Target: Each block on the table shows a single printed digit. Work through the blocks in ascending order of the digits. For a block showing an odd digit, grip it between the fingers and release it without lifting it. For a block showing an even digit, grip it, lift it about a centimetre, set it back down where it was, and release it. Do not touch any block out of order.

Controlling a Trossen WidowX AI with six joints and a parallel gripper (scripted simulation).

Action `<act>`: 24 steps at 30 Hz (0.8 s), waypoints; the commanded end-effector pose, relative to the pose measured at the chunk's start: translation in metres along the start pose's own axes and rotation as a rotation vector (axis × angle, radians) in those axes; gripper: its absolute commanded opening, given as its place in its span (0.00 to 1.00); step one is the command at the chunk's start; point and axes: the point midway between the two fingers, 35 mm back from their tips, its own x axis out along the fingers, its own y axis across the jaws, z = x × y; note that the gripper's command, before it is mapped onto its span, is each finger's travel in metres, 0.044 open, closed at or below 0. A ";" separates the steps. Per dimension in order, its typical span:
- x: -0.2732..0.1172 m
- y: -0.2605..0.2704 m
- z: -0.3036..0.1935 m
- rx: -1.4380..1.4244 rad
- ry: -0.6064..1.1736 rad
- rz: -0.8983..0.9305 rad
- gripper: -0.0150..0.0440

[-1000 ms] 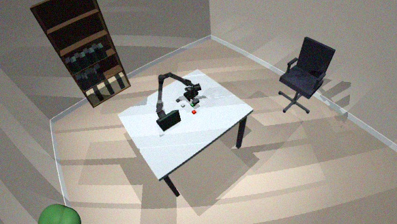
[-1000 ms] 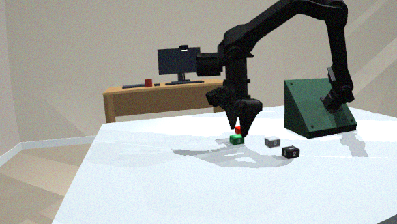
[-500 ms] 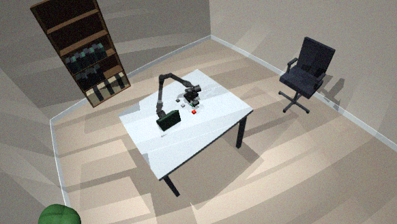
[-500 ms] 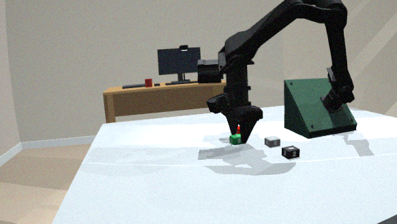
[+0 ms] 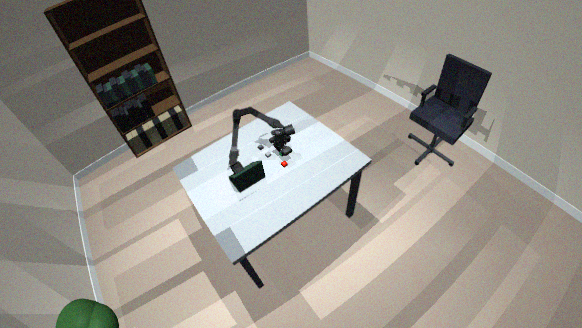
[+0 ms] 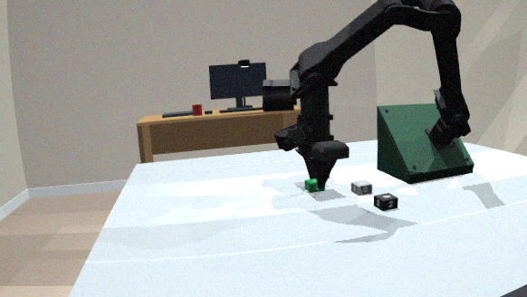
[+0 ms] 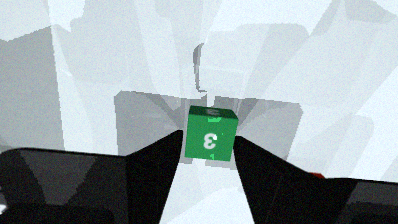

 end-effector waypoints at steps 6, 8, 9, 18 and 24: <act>0.000 0.000 0.000 0.004 -0.001 0.003 0.46; 0.000 0.000 0.000 0.004 -0.001 0.003 0.46; 0.000 0.000 0.000 0.004 -0.001 0.003 0.46; 0.000 0.000 0.000 0.004 -0.001 0.003 0.46; 0.000 0.000 0.000 0.004 -0.001 0.003 0.68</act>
